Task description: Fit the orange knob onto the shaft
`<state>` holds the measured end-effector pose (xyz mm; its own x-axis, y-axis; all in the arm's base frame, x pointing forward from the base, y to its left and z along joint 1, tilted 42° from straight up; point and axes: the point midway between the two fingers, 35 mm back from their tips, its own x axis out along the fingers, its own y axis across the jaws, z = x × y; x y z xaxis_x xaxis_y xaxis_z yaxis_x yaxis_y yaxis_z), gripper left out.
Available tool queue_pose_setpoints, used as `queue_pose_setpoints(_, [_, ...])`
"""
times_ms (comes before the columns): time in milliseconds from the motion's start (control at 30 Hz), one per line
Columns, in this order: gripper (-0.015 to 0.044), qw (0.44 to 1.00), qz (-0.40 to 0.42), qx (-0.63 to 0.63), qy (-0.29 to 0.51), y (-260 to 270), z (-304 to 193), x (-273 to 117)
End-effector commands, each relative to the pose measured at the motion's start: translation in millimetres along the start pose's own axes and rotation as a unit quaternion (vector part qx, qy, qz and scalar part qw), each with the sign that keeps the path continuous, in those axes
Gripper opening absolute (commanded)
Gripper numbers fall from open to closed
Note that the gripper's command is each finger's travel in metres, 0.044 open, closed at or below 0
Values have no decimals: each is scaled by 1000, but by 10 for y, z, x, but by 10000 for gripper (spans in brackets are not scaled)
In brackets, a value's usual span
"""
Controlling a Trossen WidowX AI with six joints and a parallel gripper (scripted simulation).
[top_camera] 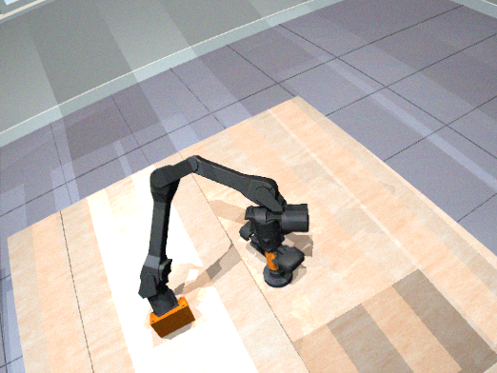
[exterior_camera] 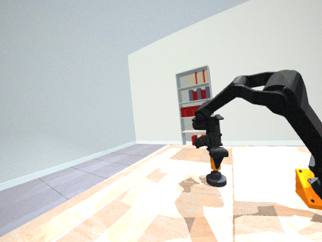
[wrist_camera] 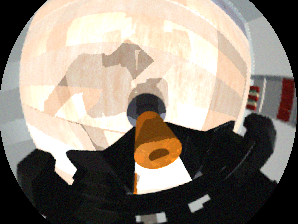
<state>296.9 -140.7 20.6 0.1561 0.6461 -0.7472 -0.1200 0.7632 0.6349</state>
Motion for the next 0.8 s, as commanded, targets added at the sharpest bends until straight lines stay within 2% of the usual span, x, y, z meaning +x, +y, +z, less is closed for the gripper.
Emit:
queue_pose_setpoints(0, [0,1000,-2,-6,-3,0,21,-37])
queue_pose_setpoints(233, [0,994,-2,-106,-3,-11,41,-34])
queue_pose_setpoints(767, [0,994,-2,-106,-3,2,19,-29])
